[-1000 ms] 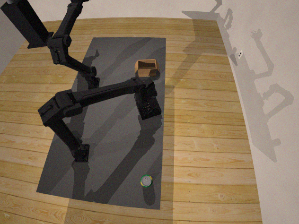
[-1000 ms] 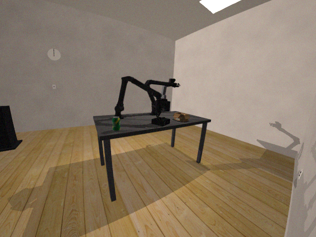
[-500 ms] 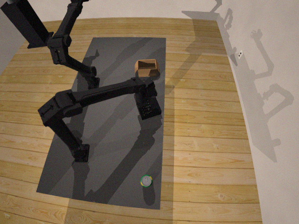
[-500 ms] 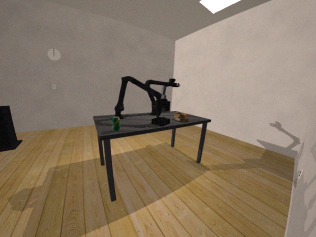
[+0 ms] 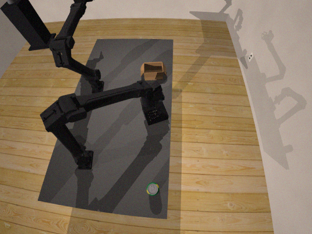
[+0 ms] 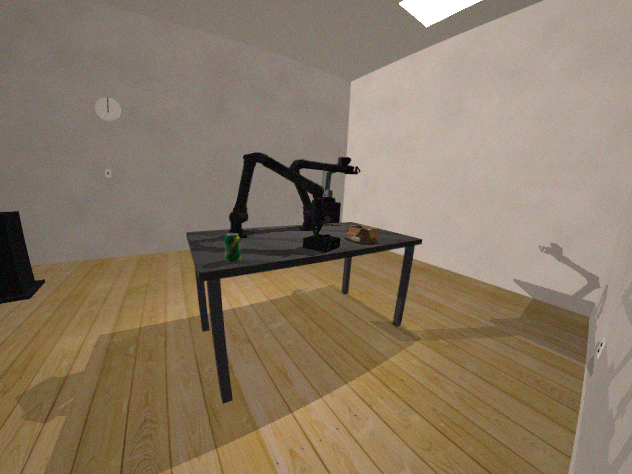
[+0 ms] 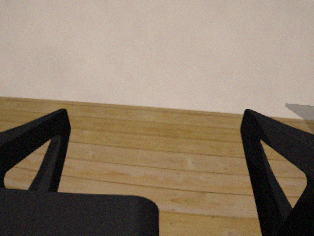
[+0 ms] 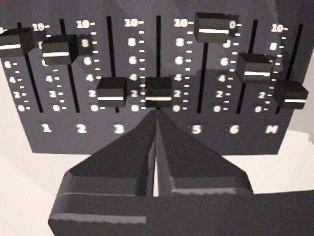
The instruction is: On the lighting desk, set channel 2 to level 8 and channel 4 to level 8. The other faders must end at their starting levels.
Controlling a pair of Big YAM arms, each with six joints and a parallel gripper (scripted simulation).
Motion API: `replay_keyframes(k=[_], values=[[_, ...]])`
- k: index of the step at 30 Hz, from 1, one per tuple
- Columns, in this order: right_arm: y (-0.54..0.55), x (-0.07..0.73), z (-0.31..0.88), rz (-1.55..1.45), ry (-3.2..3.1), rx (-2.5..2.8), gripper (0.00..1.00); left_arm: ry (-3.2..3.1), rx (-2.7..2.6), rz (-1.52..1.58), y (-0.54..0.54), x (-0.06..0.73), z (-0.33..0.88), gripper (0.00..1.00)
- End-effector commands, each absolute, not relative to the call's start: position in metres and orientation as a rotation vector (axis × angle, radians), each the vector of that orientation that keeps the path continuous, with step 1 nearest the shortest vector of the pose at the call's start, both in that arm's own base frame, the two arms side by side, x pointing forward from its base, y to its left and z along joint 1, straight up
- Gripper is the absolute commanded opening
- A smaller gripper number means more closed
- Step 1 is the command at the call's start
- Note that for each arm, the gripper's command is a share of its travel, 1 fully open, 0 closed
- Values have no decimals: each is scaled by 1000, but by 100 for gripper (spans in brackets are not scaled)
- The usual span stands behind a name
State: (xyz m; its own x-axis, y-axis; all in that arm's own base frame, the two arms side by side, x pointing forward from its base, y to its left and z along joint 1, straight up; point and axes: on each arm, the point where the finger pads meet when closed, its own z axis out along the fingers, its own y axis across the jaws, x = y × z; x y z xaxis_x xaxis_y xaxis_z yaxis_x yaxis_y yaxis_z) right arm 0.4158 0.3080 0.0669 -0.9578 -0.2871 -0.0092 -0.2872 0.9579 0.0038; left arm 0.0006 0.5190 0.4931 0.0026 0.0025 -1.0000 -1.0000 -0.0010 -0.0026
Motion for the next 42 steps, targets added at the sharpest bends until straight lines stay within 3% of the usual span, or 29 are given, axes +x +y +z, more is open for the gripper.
replay_keyframes(k=[1,42], values=[[317,438,73,30,3070,-452,0,1193,-1183,1231,519,-1,513,100],[320,456,73,23,3079,-449,0,1193,-1183,1231,519,-1,513,100]])
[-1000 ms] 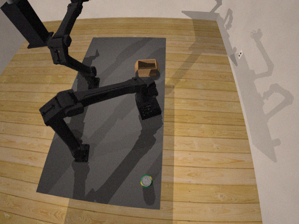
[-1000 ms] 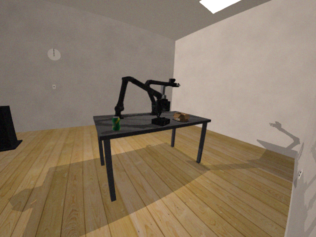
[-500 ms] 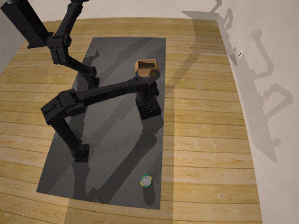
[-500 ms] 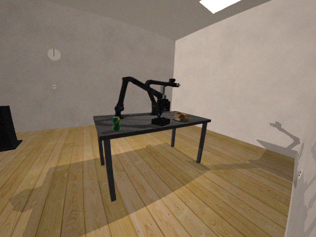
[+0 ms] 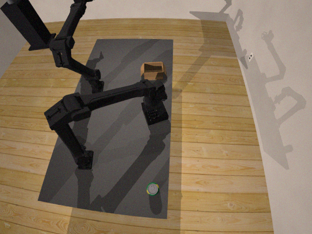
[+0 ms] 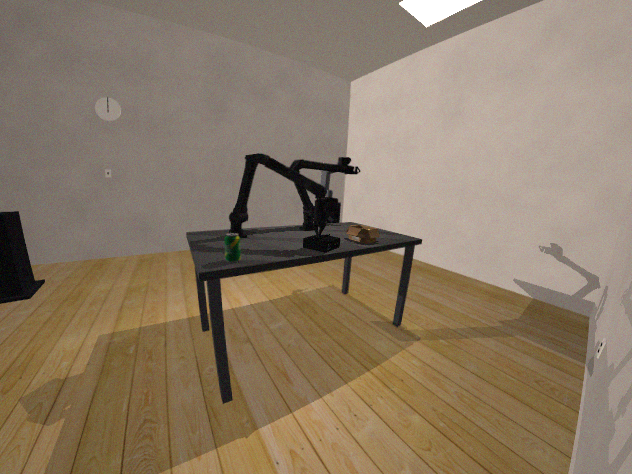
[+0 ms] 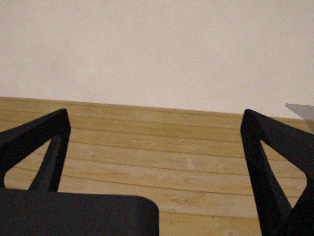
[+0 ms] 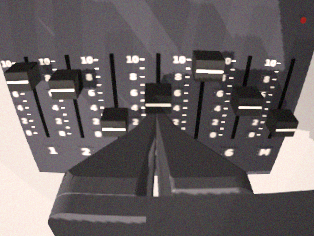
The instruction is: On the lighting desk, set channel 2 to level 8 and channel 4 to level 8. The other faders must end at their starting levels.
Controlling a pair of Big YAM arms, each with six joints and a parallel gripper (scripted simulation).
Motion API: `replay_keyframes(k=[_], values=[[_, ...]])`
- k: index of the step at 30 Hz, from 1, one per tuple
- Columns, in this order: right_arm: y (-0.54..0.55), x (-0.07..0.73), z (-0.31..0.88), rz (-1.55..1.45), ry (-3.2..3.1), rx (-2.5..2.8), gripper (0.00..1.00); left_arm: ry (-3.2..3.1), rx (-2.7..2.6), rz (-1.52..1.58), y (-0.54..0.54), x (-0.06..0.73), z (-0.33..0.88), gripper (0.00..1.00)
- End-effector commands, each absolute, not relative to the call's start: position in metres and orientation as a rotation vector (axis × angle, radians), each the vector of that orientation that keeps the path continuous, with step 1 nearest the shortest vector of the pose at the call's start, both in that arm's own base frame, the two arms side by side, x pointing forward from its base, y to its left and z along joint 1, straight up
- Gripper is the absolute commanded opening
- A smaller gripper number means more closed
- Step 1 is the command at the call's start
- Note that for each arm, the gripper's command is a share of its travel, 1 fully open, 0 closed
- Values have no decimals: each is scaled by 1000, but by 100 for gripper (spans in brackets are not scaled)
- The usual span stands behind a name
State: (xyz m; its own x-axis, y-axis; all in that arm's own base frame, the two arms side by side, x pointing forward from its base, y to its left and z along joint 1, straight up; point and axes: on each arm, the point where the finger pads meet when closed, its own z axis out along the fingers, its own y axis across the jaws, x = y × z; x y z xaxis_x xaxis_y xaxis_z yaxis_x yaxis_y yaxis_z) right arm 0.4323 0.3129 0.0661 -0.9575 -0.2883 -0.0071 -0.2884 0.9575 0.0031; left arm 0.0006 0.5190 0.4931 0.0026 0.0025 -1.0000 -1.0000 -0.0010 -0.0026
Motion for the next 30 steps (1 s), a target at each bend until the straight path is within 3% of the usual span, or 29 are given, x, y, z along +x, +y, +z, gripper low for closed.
replay_keyframes(k=[1,30], values=[[319,456,73,21,3081,-449,0,1193,-1183,1231,519,-1,513,100],[321,460,73,25,3076,-449,0,1193,-1183,1231,519,-1,513,100]])
